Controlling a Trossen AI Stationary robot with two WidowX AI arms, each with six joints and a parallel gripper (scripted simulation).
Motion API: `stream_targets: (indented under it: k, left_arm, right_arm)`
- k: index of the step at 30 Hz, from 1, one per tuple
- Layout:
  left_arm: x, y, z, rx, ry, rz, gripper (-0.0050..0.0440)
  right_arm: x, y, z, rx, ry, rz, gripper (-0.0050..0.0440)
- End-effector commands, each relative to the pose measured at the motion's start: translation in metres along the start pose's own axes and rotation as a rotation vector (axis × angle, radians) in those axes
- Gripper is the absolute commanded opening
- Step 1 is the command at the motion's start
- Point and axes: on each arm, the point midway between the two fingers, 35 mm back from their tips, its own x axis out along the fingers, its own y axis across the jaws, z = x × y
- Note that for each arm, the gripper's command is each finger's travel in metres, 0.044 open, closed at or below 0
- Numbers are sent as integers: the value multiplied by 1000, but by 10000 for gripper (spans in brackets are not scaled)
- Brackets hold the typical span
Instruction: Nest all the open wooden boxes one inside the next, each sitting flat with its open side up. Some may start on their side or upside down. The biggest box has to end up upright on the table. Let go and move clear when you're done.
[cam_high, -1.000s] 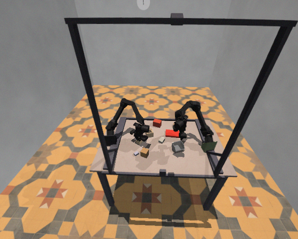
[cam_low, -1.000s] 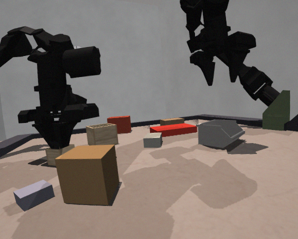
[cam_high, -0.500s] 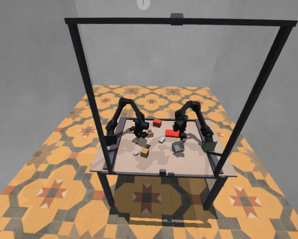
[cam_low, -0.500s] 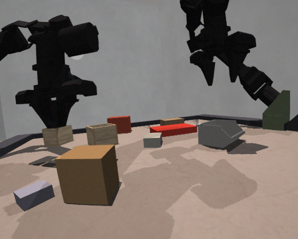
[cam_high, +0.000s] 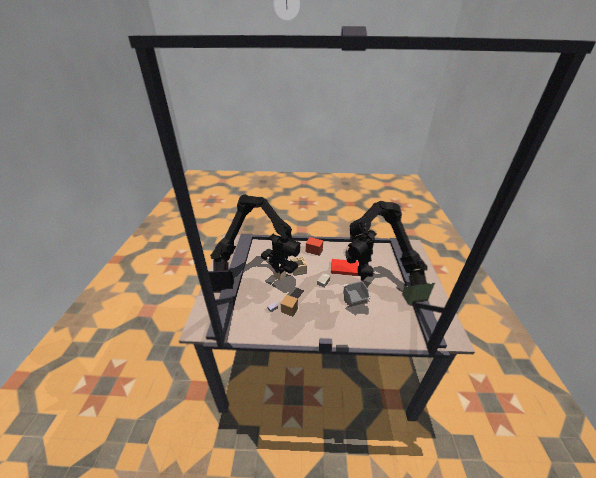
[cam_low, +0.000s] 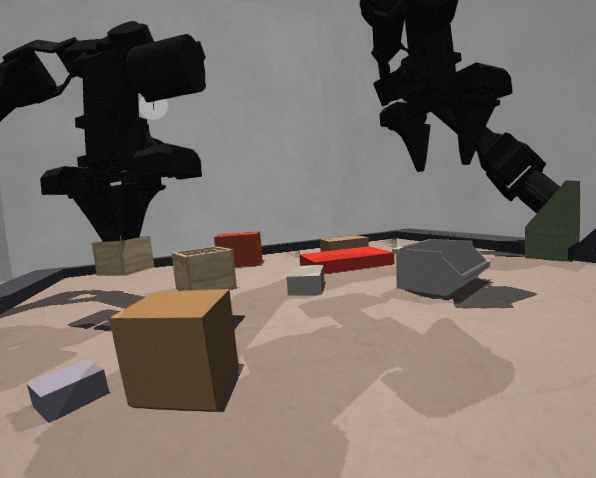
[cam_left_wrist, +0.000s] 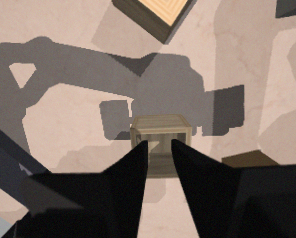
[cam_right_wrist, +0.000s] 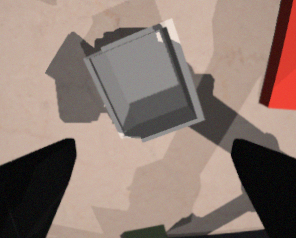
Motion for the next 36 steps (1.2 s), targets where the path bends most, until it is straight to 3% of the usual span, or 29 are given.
stream_targets:
  k: [1,18,36]
  left_arm:
    - [-10,-9,21,-12,-5,-17,178]
    - [-28,-17,85,-12,-5,-15,178]
    - [-42,-8,147,-13,-9,-6,178]
  right_arm:
    - [-3,-1,2,10,-8,10,400]
    - [-3,-1,2,10,-8,10,400]
    - [-3,-1,2,10,-8,10,400]
